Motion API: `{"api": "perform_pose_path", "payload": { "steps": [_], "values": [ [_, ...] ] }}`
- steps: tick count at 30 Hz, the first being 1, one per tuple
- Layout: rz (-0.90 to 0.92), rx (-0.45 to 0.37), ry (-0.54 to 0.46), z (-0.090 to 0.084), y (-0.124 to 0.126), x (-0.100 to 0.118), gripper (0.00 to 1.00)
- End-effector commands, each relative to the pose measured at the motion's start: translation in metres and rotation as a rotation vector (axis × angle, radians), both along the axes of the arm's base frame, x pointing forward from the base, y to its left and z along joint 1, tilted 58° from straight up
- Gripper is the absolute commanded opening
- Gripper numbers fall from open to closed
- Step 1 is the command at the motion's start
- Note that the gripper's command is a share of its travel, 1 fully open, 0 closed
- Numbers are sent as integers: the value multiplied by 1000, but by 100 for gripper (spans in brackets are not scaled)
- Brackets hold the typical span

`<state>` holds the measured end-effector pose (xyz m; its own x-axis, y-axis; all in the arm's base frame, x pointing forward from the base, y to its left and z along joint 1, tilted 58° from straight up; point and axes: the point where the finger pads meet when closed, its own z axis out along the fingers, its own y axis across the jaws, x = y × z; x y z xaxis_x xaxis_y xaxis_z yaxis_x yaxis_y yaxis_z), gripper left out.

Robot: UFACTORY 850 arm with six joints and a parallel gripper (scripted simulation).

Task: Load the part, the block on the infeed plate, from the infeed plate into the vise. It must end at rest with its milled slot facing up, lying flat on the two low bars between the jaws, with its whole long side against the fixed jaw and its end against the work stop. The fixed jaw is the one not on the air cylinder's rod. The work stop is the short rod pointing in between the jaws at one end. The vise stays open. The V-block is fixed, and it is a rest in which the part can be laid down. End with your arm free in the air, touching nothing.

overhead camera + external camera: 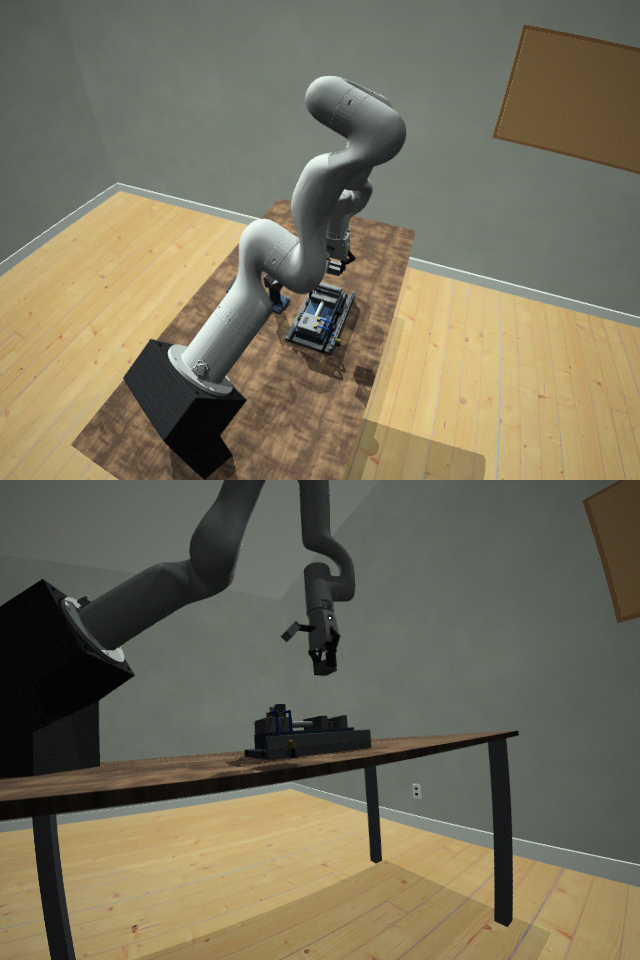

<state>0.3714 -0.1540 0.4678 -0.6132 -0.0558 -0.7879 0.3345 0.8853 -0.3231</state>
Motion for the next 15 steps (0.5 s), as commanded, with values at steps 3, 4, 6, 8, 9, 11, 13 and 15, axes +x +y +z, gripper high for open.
{"api": "perform_pose_path", "payload": {
  "steps": [3,4,6,8,9,11,13,15],
  "values": [
    [0,0,-1,1,0,0,0],
    [0,0,-1,0,0,1,0],
    [0,0,-1,0,-1,1,0],
    [-1,0,-2,0,-1,2,0],
    [-1,0,-2,-1,-1,2,0],
    [-1,0,-2,-1,-1,2,0],
    [-1,0,-2,-1,-2,3,0],
    [-1,0,-2,-2,-2,4,0]
  ]
}}
